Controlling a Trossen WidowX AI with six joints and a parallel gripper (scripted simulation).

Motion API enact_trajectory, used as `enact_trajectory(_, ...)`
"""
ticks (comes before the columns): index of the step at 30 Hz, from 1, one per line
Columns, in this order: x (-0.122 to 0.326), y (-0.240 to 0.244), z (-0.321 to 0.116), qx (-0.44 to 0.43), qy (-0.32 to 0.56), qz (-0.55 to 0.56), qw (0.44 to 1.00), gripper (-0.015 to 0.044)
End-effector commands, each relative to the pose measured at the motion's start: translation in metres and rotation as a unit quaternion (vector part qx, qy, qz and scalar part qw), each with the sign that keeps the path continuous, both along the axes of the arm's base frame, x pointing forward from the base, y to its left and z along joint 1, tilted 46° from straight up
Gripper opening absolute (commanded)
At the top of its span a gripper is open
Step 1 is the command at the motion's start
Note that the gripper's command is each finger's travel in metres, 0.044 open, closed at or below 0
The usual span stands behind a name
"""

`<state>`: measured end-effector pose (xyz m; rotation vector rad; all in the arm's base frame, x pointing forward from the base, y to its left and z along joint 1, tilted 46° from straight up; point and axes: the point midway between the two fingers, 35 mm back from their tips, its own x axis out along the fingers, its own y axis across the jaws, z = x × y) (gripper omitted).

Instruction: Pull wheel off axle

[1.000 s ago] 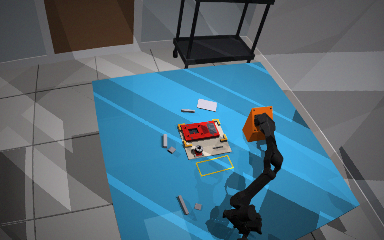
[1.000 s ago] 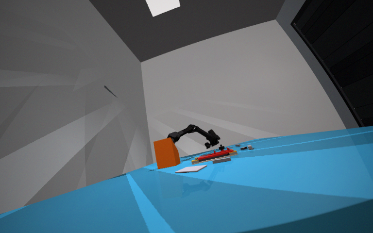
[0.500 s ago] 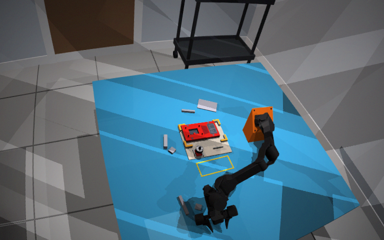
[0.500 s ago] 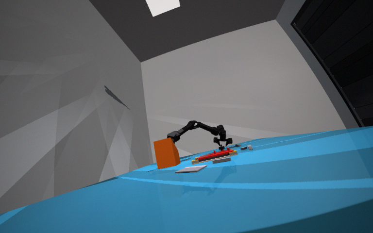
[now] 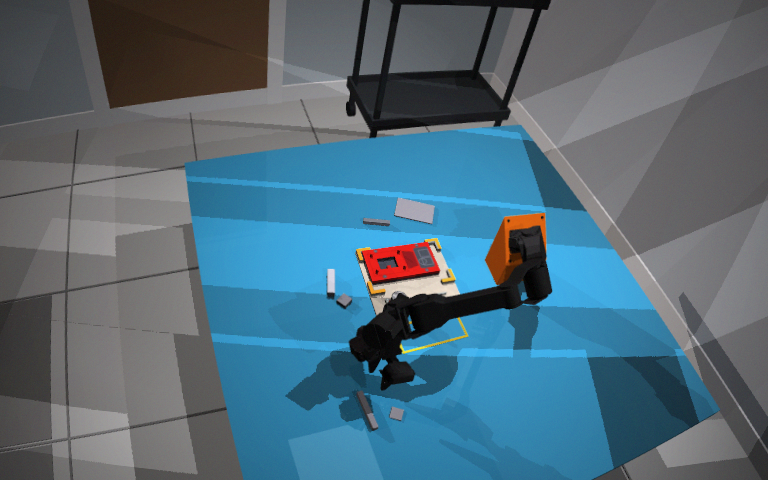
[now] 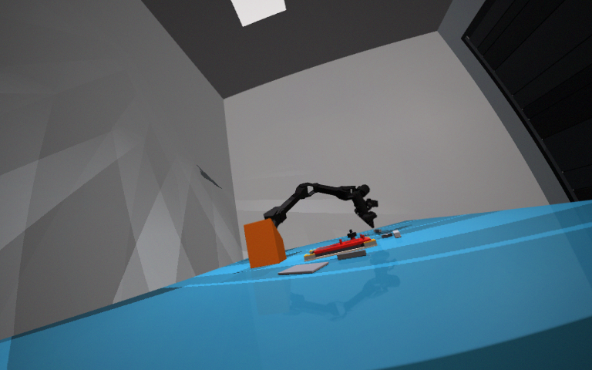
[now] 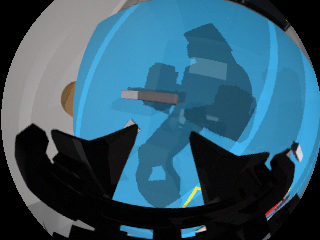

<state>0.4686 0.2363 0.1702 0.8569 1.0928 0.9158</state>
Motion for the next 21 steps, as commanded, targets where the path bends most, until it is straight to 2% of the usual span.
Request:
enact_trajectory(1, -0.008, -0.059, -0.045, -0.032, 0.188, -0.102, 0.976, 0.0300)
enact_trajectory(7, -0.040, -0.130, -0.087, -0.053, 0.408, -0.222, 0.884, 0.0300)
enact_trajectory(14, -0.102, -0.194, -0.116, -0.062, 0.626, -0.329, 0.704, 0.0300)
enact_trajectory(16, -0.111, -0.200, -0.117, -0.062, 0.649, -0.340, 0.678, 0.0300)
enact_trajectory(21, -0.111, -0.201, -0.117, -0.062, 0.650, -0.340, 0.677, 0.0300)
